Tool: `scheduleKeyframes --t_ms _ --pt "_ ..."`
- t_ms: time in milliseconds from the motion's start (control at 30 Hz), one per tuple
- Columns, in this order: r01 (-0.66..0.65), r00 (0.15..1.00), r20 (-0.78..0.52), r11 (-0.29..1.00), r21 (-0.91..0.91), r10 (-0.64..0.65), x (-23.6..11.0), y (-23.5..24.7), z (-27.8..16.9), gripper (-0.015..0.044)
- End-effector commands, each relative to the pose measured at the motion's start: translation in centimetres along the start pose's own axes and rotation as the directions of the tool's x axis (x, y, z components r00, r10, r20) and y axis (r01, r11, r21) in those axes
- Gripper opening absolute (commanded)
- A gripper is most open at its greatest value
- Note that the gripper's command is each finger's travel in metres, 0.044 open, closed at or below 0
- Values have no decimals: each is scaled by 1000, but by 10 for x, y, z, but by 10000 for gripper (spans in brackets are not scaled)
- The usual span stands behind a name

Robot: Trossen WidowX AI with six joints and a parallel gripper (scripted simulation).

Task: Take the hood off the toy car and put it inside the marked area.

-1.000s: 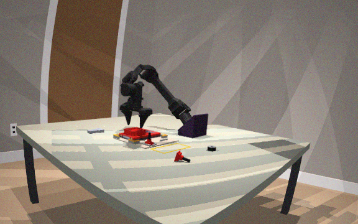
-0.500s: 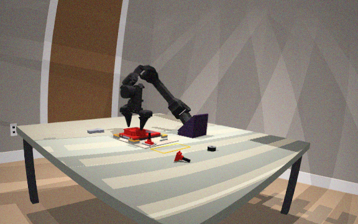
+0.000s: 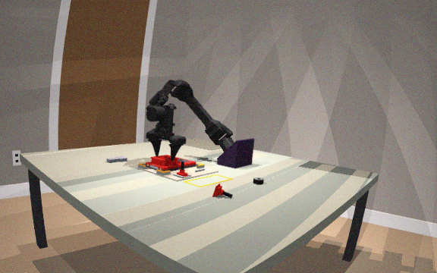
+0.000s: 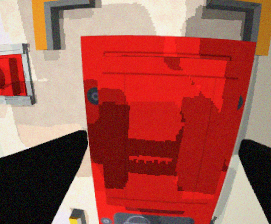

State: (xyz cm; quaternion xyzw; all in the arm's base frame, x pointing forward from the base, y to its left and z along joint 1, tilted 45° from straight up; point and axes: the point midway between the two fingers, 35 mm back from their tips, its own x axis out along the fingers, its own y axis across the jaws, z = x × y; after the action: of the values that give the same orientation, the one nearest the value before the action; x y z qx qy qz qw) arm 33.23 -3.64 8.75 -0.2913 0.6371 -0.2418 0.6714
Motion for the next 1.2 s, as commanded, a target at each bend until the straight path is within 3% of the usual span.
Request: scheduleKeyframes --t_ms 0,733,867,1167 --pt "6 1000 -3 1000 -6 -6 3 0 -2 440" --pt "6 1000 -3 1000 -6 -6 14 0 -2 440" --pt "1 1000 1 1000 1 -1 11 0 0 335" --pt "1 1000 1 1000 1 -1 11 0 0 275"
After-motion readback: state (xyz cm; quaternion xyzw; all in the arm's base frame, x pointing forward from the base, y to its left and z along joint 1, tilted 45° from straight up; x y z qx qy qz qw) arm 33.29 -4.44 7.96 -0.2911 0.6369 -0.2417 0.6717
